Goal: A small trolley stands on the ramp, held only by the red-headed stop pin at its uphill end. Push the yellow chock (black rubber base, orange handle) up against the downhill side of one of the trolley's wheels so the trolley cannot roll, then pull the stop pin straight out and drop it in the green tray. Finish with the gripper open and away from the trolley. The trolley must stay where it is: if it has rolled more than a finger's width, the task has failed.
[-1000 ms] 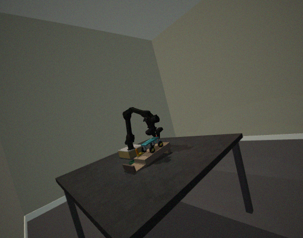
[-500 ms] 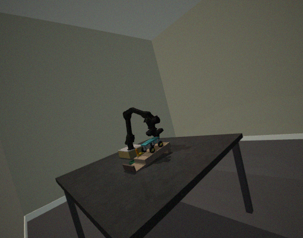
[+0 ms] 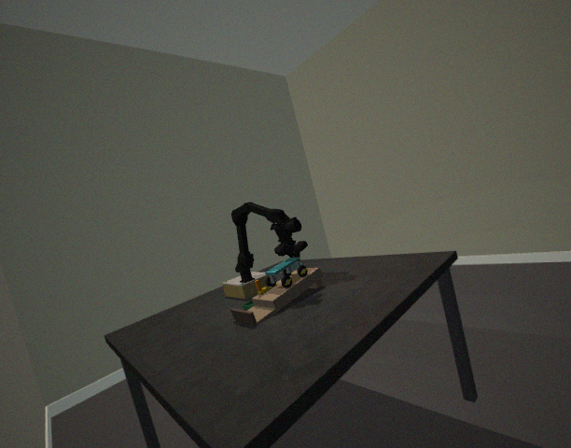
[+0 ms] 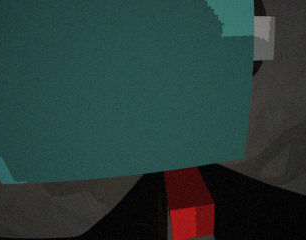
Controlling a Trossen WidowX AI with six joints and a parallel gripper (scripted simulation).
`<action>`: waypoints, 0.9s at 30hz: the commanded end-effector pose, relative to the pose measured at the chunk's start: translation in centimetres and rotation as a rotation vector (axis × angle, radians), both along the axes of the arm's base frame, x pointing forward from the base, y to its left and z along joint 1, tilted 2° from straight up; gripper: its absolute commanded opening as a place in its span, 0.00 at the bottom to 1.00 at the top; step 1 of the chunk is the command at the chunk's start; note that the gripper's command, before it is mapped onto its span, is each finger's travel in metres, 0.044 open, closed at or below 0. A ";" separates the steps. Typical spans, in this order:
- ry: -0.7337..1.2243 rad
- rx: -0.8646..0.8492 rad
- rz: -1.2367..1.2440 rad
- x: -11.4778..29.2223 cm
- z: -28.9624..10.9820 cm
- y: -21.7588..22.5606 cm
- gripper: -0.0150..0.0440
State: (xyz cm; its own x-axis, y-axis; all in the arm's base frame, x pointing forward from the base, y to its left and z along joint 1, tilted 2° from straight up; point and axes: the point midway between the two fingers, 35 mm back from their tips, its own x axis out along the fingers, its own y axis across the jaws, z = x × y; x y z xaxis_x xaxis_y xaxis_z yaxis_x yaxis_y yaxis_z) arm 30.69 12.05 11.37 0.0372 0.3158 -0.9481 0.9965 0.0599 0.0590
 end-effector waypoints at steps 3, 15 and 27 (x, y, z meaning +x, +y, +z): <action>-0.005 0.001 -0.002 0.0 0.6 -0.1 0.25; -0.005 0.001 -0.002 -0.1 1.4 -0.3 0.25; -0.005 0.001 -0.002 -0.2 2.2 -0.5 0.25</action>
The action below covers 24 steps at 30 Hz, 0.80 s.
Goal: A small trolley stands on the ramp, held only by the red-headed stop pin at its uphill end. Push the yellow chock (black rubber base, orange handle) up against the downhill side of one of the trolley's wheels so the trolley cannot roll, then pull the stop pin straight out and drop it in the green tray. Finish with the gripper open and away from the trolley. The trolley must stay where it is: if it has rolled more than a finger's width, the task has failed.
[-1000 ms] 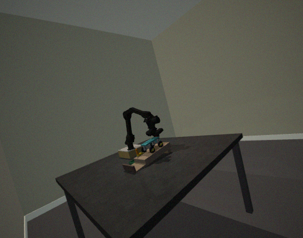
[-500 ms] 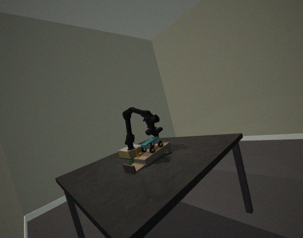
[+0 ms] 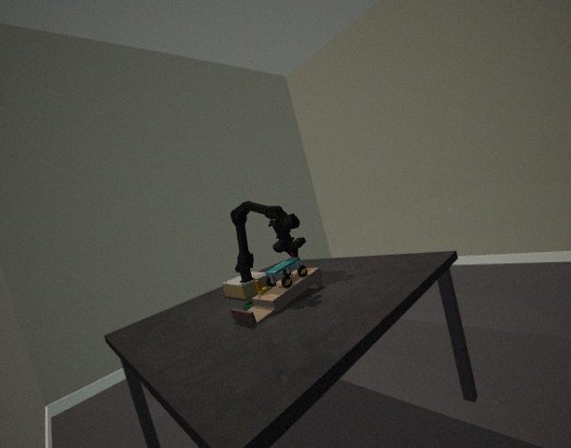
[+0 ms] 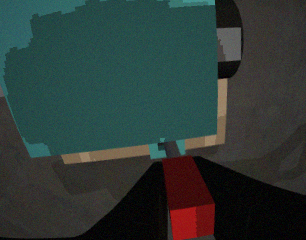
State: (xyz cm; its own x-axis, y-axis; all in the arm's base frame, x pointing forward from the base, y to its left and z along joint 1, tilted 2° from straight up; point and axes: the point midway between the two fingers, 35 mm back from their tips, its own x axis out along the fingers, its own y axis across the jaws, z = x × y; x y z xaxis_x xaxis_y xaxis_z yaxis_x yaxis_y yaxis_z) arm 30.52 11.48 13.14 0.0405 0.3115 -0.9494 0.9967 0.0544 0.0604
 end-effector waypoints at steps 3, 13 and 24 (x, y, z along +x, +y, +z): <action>-0.003 0.005 0.004 0.0 0.7 0.0 0.25; -0.003 0.005 0.004 0.0 1.3 -0.2 0.25; -0.003 0.005 0.004 -0.1 1.9 -0.2 0.25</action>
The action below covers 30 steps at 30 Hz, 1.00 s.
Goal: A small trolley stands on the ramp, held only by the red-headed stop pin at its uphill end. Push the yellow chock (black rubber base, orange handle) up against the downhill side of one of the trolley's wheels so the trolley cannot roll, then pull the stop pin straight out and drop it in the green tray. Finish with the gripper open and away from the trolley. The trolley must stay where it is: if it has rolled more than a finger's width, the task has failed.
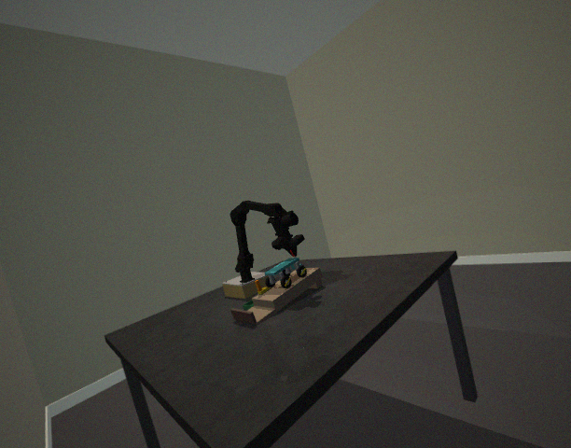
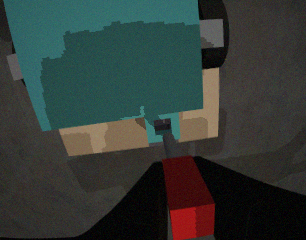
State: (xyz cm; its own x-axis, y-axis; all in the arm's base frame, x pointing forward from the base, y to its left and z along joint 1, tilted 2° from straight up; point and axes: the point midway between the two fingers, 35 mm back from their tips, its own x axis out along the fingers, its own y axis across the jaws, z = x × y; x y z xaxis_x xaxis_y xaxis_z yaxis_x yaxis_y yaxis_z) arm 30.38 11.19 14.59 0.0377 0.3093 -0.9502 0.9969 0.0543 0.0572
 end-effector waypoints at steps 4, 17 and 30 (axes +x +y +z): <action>-0.006 0.007 0.004 0.1 0.7 0.2 0.25; -0.006 0.008 0.004 0.0 1.0 1.4 0.25; -0.006 0.010 0.005 0.0 1.5 3.2 0.25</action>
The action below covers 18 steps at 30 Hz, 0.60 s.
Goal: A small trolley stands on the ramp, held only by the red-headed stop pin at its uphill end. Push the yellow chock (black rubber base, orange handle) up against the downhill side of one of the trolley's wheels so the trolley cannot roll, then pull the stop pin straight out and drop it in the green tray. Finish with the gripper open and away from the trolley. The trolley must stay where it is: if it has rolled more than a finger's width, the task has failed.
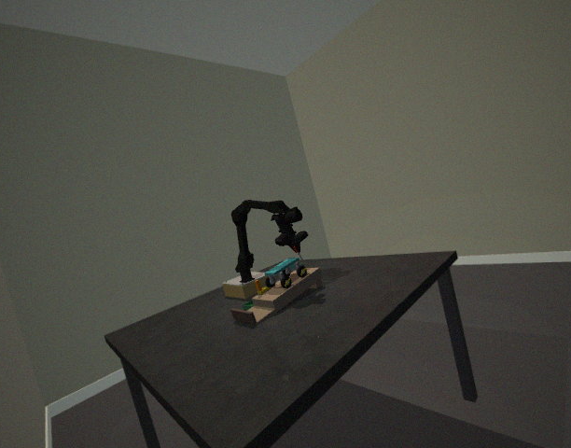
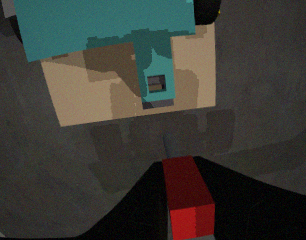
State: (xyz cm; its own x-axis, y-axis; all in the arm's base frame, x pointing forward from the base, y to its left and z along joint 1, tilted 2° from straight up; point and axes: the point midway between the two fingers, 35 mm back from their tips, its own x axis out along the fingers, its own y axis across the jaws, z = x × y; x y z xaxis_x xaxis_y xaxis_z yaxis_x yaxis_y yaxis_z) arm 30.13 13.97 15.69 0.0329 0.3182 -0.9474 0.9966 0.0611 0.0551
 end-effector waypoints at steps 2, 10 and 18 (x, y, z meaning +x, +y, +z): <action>-0.009 0.001 -0.003 0.0 0.3 0.4 0.25; -0.007 0.001 -0.003 -2.5 0.0 0.3 0.25; -0.005 0.001 -0.003 -5.3 -0.3 0.2 0.25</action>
